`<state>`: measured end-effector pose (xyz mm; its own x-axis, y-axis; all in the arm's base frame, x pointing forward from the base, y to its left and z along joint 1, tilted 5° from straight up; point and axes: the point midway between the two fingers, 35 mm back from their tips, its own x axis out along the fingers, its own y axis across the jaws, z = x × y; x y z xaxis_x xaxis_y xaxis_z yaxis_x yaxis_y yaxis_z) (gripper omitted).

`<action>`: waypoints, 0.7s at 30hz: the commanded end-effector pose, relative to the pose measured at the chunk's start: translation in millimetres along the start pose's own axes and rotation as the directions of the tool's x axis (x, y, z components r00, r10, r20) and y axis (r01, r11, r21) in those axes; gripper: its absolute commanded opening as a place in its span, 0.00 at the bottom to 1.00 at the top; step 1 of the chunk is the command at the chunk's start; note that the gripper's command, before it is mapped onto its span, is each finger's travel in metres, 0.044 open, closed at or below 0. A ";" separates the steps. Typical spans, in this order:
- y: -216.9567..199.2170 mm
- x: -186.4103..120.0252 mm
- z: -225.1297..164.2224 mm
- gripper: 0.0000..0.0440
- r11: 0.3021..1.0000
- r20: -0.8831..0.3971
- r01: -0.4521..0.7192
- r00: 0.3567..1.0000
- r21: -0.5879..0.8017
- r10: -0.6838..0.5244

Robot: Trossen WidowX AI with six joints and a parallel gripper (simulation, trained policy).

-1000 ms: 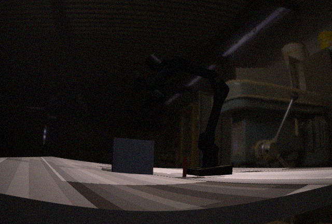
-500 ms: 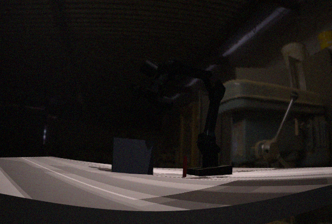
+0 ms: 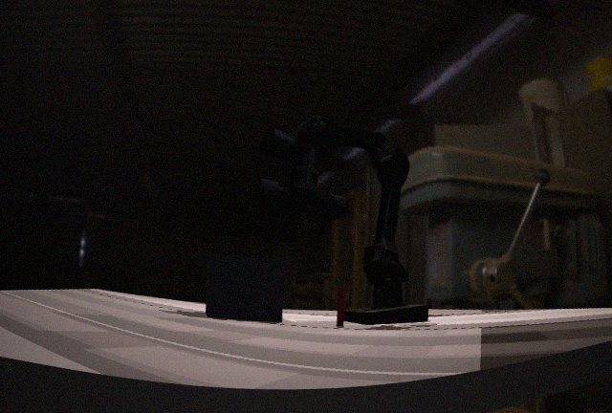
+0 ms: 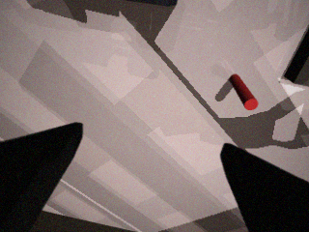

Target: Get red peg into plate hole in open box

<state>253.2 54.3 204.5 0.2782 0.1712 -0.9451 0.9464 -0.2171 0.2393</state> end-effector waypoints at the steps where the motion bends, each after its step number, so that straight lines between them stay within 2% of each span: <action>1: -17.3 12.8 -5.7 1.00 0.995 -0.004 0.077 0.997 -0.056 -0.077; 11: -58.4 39.9 -11.2 1.00 0.955 0.017 0.235 0.972 -0.183 -0.235; 21: -88.5 71.0 -0.4 1.00 0.913 0.017 0.342 0.938 -0.224 -0.347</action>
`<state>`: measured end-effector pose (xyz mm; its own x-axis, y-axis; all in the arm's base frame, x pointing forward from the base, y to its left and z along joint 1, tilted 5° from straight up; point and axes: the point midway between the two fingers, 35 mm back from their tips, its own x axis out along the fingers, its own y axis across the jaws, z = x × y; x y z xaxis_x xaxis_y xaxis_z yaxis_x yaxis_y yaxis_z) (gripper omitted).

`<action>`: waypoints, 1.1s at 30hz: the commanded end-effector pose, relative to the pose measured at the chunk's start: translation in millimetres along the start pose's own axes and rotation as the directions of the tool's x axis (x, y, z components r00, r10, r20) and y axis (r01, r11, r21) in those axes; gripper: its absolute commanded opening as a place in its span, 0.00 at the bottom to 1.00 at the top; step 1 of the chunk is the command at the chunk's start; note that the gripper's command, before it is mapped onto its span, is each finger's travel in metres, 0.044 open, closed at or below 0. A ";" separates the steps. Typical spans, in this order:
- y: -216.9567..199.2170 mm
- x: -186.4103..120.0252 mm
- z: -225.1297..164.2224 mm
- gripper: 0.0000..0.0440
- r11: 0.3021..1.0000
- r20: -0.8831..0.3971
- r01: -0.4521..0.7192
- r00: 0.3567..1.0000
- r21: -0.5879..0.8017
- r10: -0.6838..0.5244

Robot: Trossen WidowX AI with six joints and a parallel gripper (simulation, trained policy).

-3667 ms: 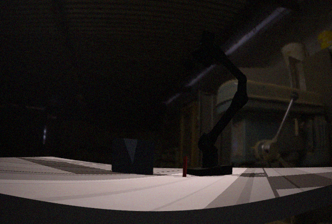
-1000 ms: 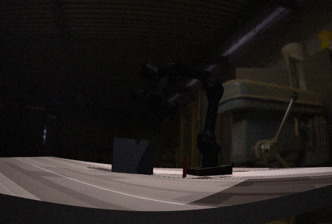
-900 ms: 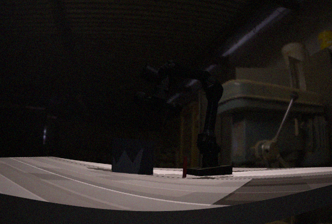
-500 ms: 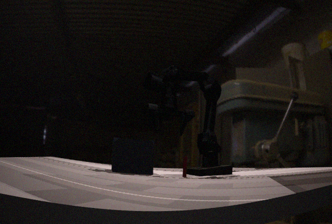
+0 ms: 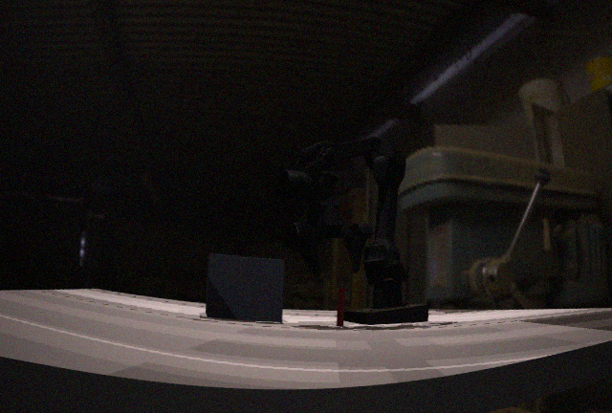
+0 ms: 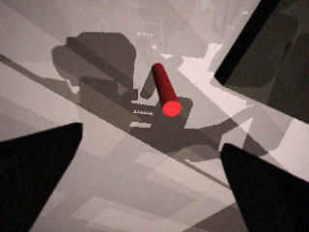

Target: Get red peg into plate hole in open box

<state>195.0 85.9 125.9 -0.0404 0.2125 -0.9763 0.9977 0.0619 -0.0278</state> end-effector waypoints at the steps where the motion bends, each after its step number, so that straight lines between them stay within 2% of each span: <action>1: -7.2 13.0 2.3 1.00 0.999 -0.012 0.038 0.999 -0.010 -0.038; 10: -17.3 40.8 10.0 0.99 0.996 -0.019 0.088 0.996 -0.017 -0.088; 15: -19.0 54.2 13.6 0.91 0.995 -0.019 0.096 0.995 -0.019 -0.096; 18: -17.7 61.6 14.0 0.78 0.995 -0.024 0.095 0.995 -0.031 -0.095; 30: -13.7 79.0 14.5 0.10 0.989 -0.040 0.107 0.993 -0.102 -0.112; 33: -13.3 78.8 13.6 0.01 0.988 -0.053 0.098 0.993 -0.117 -0.105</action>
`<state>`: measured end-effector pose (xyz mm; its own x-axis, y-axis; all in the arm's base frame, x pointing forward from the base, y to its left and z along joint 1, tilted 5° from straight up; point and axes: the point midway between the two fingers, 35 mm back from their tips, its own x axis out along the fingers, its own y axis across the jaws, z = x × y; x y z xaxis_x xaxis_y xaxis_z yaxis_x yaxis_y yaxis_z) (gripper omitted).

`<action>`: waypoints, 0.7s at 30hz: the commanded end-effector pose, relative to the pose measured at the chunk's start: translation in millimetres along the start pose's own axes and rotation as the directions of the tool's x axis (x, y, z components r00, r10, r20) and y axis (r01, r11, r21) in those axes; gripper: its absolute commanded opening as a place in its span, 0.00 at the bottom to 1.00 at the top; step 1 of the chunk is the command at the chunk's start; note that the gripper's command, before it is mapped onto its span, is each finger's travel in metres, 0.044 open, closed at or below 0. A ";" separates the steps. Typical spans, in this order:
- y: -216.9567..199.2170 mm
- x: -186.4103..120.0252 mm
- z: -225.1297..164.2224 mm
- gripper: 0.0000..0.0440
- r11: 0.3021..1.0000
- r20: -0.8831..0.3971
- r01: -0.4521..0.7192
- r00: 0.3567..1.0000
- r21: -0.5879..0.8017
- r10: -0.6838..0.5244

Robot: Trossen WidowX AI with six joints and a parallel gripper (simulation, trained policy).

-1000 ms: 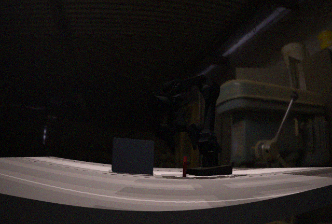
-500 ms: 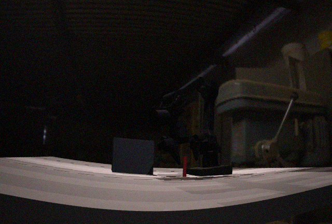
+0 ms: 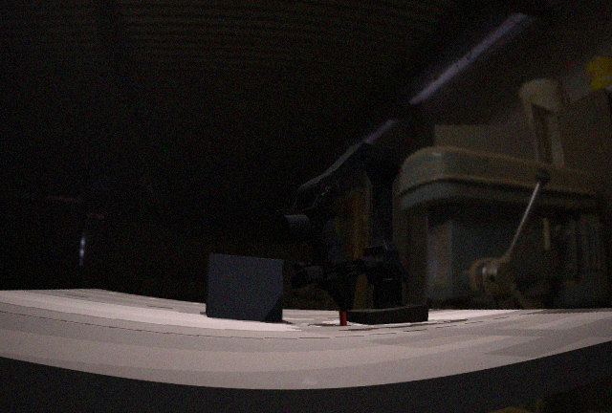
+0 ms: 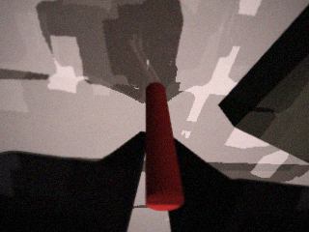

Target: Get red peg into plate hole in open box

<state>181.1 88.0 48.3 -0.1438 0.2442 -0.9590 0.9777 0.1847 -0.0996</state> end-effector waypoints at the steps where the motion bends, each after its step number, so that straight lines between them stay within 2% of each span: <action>1: -0.1 0.5 -0.5 0.02 1.000 -0.017 -0.011 1.000 -0.015 0.010; 12: 6.8 -16.7 -5.2 0.00 0.991 -0.067 -0.129 0.990 -0.040 0.126; 21: 12.1 -43.8 -11.3 0.00 0.970 -0.098 -0.229 0.970 -0.086 0.221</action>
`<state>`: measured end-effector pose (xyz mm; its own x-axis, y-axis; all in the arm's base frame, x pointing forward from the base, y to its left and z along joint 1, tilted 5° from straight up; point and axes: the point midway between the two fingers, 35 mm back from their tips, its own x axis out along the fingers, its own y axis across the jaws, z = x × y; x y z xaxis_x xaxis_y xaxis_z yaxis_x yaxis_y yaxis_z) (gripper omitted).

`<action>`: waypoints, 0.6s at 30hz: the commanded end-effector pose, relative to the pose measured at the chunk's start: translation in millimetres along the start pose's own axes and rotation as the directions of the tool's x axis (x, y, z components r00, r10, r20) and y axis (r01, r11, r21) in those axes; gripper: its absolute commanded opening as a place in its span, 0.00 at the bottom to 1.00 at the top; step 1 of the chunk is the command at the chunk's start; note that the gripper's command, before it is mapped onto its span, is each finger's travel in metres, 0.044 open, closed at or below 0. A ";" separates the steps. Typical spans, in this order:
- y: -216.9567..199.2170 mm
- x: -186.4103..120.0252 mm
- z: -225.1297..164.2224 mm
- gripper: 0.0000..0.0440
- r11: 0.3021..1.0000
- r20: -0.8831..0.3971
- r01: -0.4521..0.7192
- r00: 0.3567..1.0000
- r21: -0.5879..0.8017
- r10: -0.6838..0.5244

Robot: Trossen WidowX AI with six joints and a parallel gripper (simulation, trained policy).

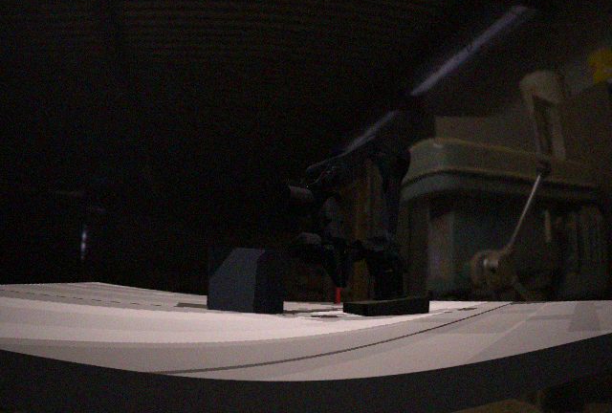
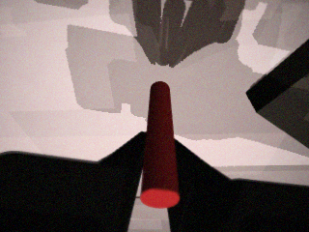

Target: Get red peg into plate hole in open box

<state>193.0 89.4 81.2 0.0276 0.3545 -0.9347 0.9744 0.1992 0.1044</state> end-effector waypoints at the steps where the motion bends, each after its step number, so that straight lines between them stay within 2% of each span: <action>1: 6.8 -13.4 -4.5 0.00 0.998 -0.013 -0.048 0.999 -0.029 0.048; 9: 16.5 -49.9 -10.2 0.00 0.985 -0.009 -0.143 0.990 -0.098 0.143; 18: 23.4 -100.2 -5.3 0.00 0.958 0.058 -0.239 0.966 -0.160 0.251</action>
<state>209.7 70.0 165.7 0.2453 0.3575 -0.9011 0.9052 0.2484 0.3449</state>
